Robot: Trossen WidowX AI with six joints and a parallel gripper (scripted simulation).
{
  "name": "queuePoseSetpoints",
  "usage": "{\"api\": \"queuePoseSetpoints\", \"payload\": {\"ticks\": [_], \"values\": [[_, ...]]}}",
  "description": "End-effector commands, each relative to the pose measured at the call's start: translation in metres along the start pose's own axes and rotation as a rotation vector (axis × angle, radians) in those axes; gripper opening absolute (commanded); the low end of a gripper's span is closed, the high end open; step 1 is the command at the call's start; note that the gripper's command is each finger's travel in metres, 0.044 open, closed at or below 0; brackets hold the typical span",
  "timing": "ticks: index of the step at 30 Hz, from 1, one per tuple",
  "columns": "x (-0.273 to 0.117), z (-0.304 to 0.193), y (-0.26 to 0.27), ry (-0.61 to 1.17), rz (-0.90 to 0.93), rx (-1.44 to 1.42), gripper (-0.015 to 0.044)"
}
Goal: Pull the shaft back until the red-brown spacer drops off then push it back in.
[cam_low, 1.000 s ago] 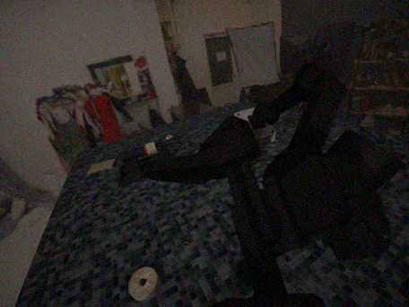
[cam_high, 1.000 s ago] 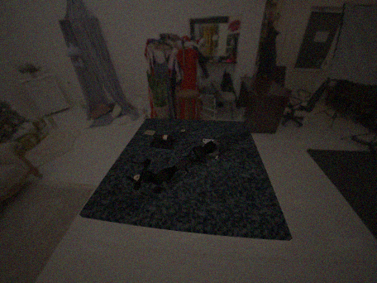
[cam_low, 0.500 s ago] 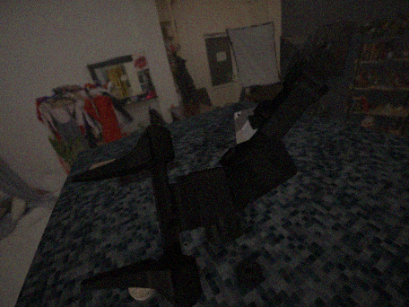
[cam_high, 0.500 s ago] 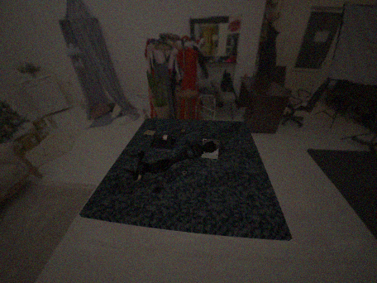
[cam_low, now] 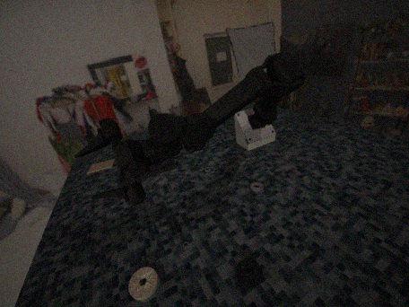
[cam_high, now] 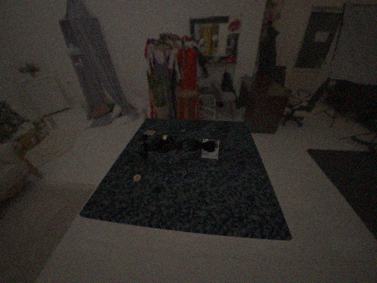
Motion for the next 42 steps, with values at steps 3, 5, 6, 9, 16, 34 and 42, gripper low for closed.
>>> {"api": "queuePoseSetpoints", "payload": {"ticks": [3, 5, 6, 9, 16, 34, 42], "values": [[-0.018, -0.091, -0.026, 0.188, 0.150, 0.082, 0.0440], [-0.028, -0.117, -0.034, 0.244, 0.196, 0.131, 0.0440], [-0.034, -0.130, -0.038, 0.272, 0.216, 0.157, 0.0440], [-0.055, -0.167, -0.048, 0.356, 0.271, 0.242, 0.0440], [-0.122, -0.243, -0.064, 0.537, 0.379, 0.527, 0.0440], [-0.230, -0.295, -0.063, 0.652, 0.457, 1.018, 0.0440], [-0.230, -0.295, -0.063, 0.652, 0.457, 1.018, 0.0440]]}}
Point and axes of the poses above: the point midway between the two fingers, 35 mm back from their tips, its own x axis out along the fingers, its own y axis across the jaws, z = x × y, the point moved 6 cm from there along -x, back along the fingers, and after that the axes turned 9 degrees about -x, right-handed, at the moved point
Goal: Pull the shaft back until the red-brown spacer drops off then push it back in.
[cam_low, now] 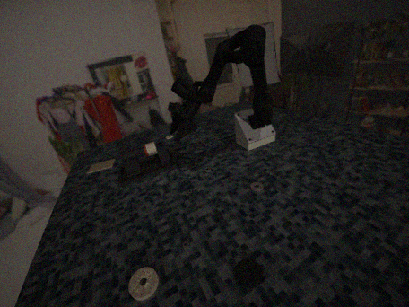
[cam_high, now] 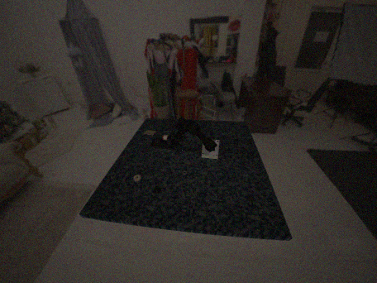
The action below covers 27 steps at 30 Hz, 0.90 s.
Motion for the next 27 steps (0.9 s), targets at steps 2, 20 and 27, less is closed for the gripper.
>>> {"api": "queuePoseSetpoints", "payload": {"ticks": [2, 20, 27], "values": [[-0.0003, -0.0020, 0.0006, 0.003, 0.004, 0.009, 0.0440], [-0.0003, -0.0020, 0.0006, 0.003, 0.004, 0.009, 0.0440], [-0.0056, 0.0012, -0.0074, -0.018, -0.023, 0.027, 0.0440]]}}
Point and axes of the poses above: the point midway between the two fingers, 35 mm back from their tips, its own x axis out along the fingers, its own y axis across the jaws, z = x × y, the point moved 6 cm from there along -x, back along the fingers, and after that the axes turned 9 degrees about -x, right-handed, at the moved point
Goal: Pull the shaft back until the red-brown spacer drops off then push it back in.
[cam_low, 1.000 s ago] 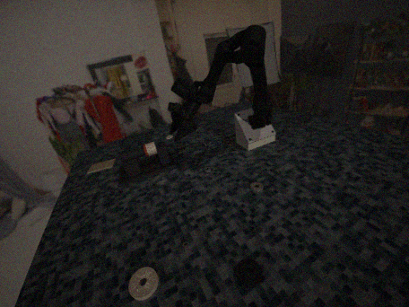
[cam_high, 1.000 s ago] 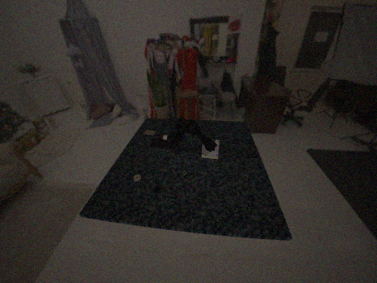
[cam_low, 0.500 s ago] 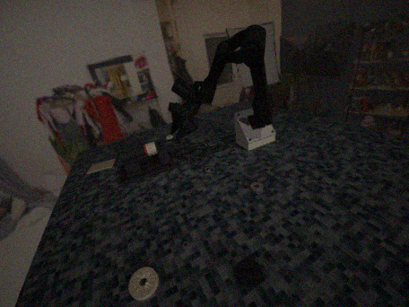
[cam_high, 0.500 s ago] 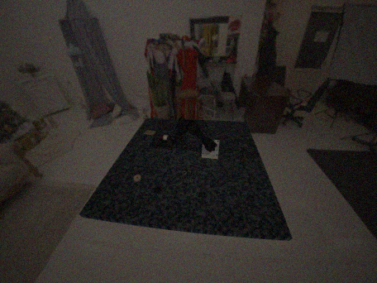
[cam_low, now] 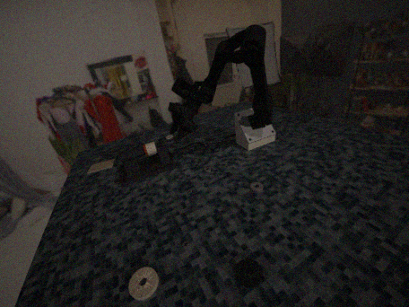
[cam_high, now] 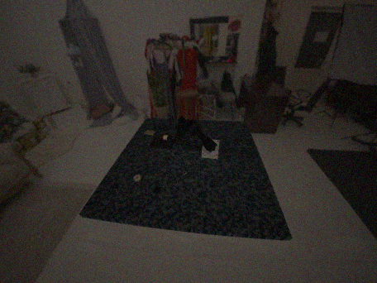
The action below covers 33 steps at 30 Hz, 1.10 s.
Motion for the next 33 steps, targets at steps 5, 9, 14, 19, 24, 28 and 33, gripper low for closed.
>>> {"api": "queuePoseSetpoints", "payload": {"ticks": [5, 9, 14, 19, 24, 28, 33], "values": [[-0.008, 0.018, -0.031, 0.000, -0.084, 0.053, 0.0440], [-0.001, 0.028, -0.039, 0.069, -0.090, 0.057, 0.0440], [0.012, 0.051, -0.044, 0.232, -0.102, 0.063, 0.0440], [0.022, 0.072, -0.043, 0.409, -0.077, 0.001, 0.0440], [0.029, 0.081, -0.032, 0.601, 0.007, 0.003, 0.0440], [0.038, 0.087, -0.017, 0.735, 0.102, -0.018, 0.0440], [0.037, 0.086, -0.011, 0.773, 0.129, -0.004, 0.0440]]}}
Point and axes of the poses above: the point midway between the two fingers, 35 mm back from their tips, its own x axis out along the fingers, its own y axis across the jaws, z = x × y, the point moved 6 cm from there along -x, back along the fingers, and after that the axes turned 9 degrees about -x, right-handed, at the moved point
